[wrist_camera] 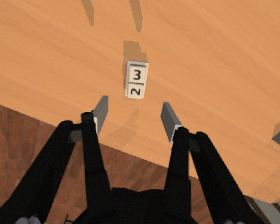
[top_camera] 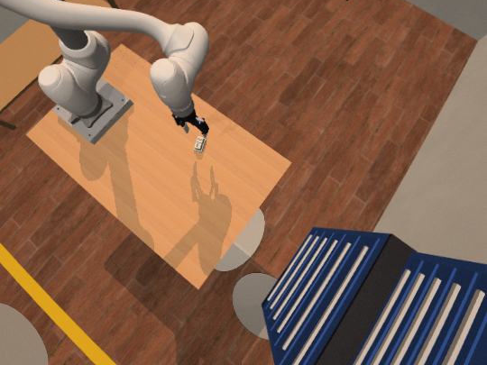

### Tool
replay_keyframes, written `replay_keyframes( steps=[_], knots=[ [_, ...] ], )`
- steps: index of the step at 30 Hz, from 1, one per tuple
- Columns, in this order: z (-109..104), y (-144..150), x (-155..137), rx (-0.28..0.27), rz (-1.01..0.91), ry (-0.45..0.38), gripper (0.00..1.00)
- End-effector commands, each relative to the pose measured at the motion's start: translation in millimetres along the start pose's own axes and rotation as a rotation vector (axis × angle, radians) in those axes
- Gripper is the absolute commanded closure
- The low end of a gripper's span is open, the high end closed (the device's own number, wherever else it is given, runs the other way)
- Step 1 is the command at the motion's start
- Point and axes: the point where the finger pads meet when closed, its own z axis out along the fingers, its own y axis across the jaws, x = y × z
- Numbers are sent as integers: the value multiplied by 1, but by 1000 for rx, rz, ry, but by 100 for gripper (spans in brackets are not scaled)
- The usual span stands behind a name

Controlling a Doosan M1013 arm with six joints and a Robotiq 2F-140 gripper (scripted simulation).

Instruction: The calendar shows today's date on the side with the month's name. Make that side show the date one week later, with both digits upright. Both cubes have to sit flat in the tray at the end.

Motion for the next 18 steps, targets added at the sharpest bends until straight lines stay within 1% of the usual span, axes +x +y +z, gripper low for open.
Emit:
replay_keyframes(
  steps=[1, 18],
  knots=[
    [0, 0, 0, 0, 0, 0, 0],
    [-1, 0, 0, 0, 0, 0, 0]
  ],
)
